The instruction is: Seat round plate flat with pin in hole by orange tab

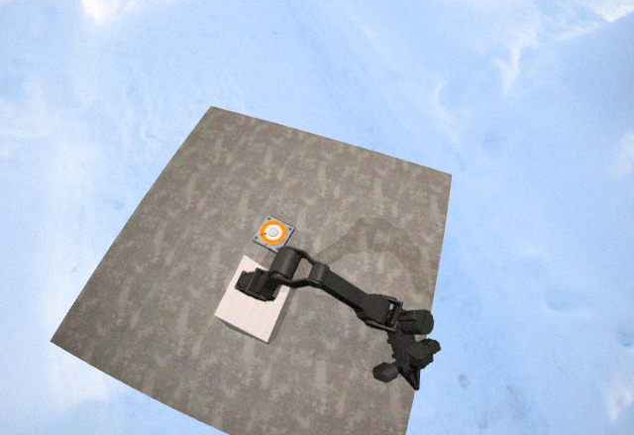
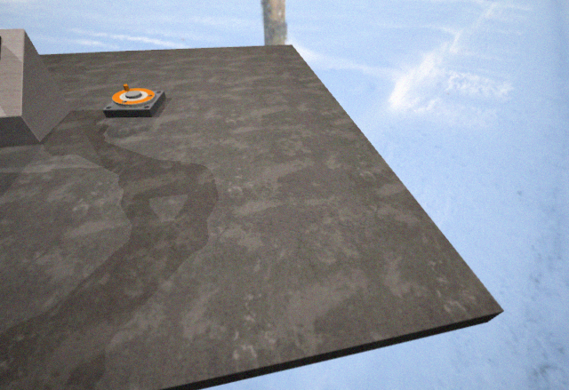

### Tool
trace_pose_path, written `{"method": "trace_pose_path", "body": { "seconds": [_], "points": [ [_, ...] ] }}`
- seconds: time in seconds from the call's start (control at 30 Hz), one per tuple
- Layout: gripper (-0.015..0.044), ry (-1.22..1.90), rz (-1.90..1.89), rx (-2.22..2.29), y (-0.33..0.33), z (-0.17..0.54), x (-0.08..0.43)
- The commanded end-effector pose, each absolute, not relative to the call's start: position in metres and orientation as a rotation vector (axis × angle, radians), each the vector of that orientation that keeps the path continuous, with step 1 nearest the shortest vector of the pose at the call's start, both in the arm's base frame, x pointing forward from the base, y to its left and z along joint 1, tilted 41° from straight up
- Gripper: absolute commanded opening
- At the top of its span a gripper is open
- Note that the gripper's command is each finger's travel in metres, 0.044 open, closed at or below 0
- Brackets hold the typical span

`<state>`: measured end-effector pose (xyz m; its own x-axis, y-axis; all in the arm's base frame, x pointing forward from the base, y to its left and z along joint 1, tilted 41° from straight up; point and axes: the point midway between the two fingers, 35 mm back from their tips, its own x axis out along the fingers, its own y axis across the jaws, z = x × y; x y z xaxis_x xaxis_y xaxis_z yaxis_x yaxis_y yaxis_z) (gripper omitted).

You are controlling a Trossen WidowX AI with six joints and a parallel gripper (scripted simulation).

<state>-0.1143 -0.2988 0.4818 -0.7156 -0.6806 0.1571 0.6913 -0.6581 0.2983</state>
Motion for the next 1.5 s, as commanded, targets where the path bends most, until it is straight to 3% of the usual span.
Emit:
{"method": "trace_pose_path", "body": {
  "seconds": [0.0, 0.27, 0.6, 0.8, 1.07, 1.47],
  "points": [
    [0.0000, -0.285, -2.187, 0.068, -0.341, 0.442, -0.064],
    [0.0000, -0.052, -1.916, 0.177, -0.374, 0.381, 0.039],
    [0.0000, 0.225, -1.657, 0.238, -0.367, 0.298, 0.153],
    [0.0000, 0.425, -1.460, 0.273, -0.333, 0.227, 0.234],
    [0.0000, 0.699, -1.232, 0.224, -0.264, 0.145, 0.305],
    [0.0000, 1.073, -0.915, 0.030, -0.130, 0.034, 0.343]
  ]
}}
